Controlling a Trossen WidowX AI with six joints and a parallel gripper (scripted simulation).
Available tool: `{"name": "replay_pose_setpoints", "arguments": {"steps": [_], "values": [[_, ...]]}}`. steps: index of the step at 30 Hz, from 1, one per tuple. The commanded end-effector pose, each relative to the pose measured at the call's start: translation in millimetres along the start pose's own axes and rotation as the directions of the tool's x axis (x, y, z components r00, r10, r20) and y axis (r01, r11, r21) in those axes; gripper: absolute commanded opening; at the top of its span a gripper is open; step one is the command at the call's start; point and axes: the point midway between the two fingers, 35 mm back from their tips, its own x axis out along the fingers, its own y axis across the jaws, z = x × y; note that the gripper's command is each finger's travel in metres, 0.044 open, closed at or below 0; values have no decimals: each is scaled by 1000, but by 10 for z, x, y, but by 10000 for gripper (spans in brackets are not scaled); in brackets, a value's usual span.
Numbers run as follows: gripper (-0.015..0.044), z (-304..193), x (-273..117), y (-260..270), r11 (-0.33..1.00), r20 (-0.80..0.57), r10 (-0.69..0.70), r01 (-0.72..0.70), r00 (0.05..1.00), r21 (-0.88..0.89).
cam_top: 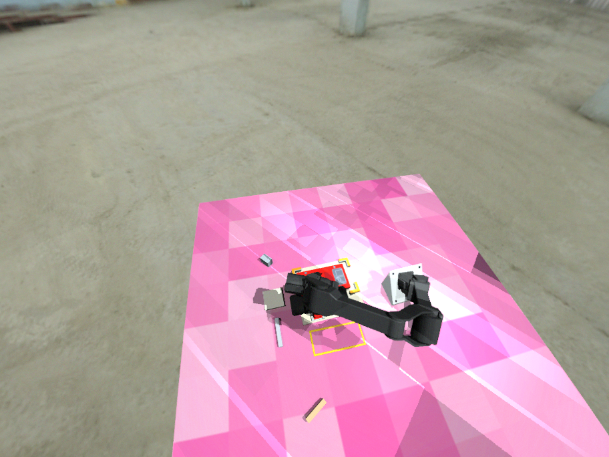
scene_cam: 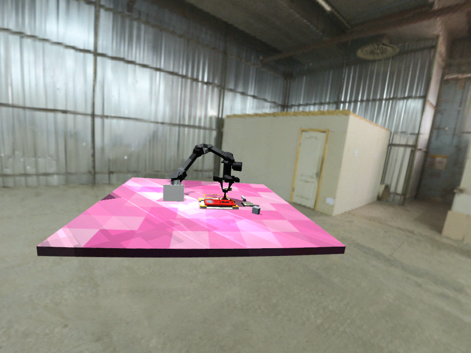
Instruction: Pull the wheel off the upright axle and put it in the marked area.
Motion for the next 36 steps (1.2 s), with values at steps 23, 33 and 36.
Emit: {"name": "replay_pose_setpoints", "arguments": {"steps": [23,33,36], "values": [[0,-113,-300,-46,1000,2,-1,1,1000,1],[0,-411,-335,-177,1000,4,-1,1,1000,-1],[0,-497,-344,-222,1000,3,-1,1,1000,-1]]}}
